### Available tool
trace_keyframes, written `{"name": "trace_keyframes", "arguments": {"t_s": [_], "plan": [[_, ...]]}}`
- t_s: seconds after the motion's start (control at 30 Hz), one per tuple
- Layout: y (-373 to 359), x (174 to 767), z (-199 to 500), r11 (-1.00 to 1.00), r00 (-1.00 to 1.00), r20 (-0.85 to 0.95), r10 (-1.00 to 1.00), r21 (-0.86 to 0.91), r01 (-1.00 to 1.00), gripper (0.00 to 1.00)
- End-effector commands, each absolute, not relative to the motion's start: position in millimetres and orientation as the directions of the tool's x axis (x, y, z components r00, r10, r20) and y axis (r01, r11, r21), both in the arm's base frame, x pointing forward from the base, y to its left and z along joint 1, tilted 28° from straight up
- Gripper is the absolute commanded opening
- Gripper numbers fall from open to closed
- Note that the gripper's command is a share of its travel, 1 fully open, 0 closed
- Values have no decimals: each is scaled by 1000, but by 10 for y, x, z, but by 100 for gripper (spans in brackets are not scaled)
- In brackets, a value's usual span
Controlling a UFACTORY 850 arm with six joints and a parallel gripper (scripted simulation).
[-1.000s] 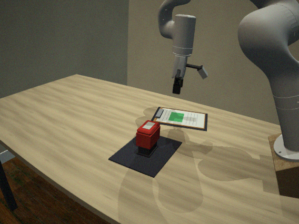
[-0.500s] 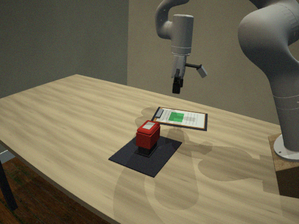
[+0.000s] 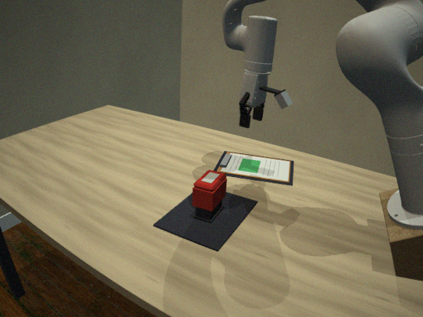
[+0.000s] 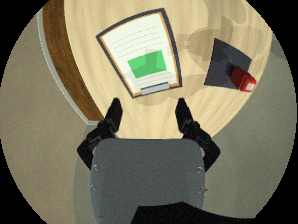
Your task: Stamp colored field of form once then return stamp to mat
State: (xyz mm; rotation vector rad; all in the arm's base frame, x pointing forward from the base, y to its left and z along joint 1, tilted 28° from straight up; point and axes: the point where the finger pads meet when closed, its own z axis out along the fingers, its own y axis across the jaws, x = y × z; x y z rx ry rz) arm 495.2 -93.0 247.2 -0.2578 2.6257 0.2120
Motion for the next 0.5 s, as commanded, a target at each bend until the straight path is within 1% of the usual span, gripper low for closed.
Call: {"name": "trace_keyframes", "arguments": {"t_s": [0.0,0.17,0.37,0.43,0.47], "plan": [[-953,4908,2600,974,-900,-418,123,226,28,100],[-981,4843,2736,932,-870,-384,308,306,194,100],[-1016,4761,2879,834,-791,-325,518,395,385,100],[-1016,4761,2879,834,-791,-325,518,395,385,100],[-1021,4749,2899,771,-741,-283,609,430,470,100]]}}
